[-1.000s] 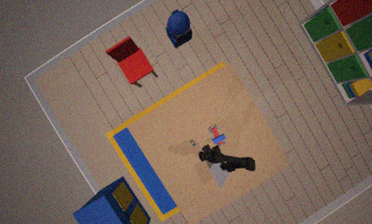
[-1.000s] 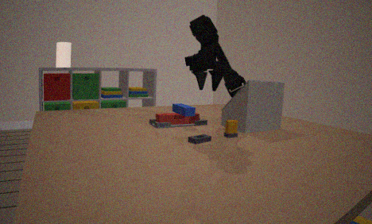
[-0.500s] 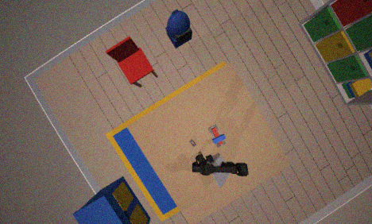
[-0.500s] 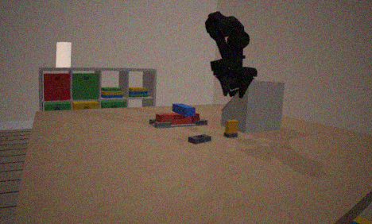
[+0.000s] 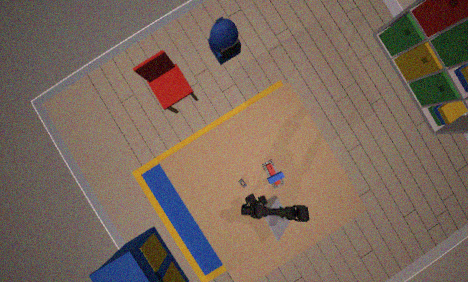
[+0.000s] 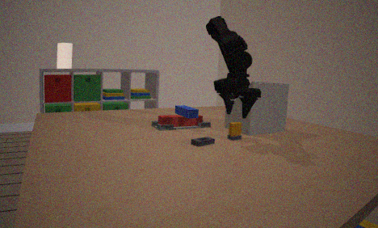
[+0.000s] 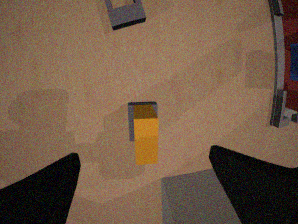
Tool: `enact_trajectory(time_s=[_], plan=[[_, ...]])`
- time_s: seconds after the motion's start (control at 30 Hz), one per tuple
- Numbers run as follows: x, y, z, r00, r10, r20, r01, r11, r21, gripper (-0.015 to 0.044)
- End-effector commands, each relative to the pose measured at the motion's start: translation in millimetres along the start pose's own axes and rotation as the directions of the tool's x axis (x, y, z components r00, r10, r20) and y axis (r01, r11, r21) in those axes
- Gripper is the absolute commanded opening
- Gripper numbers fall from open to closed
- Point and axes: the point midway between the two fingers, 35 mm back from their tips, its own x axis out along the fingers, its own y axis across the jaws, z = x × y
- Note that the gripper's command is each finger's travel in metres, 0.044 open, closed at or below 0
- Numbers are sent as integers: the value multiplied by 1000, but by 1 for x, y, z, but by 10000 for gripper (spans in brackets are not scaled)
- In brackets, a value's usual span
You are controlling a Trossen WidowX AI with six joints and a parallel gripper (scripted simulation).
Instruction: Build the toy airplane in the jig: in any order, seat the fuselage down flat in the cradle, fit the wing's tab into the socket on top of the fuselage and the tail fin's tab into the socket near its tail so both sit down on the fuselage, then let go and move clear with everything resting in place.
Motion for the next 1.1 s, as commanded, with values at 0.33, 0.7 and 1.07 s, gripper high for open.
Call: enact_trajectory(time_s=[0.33, 0.7, 1.07], plan=[[22, -1, -1, 1000, -13, -1, 13, 1000, -10, 440], [40, -2, -1, 1000, -14, -1, 14, 1000, -10, 440], [58, -3, -2, 1000, -15, 0, 15, 1000, -10, 440]])
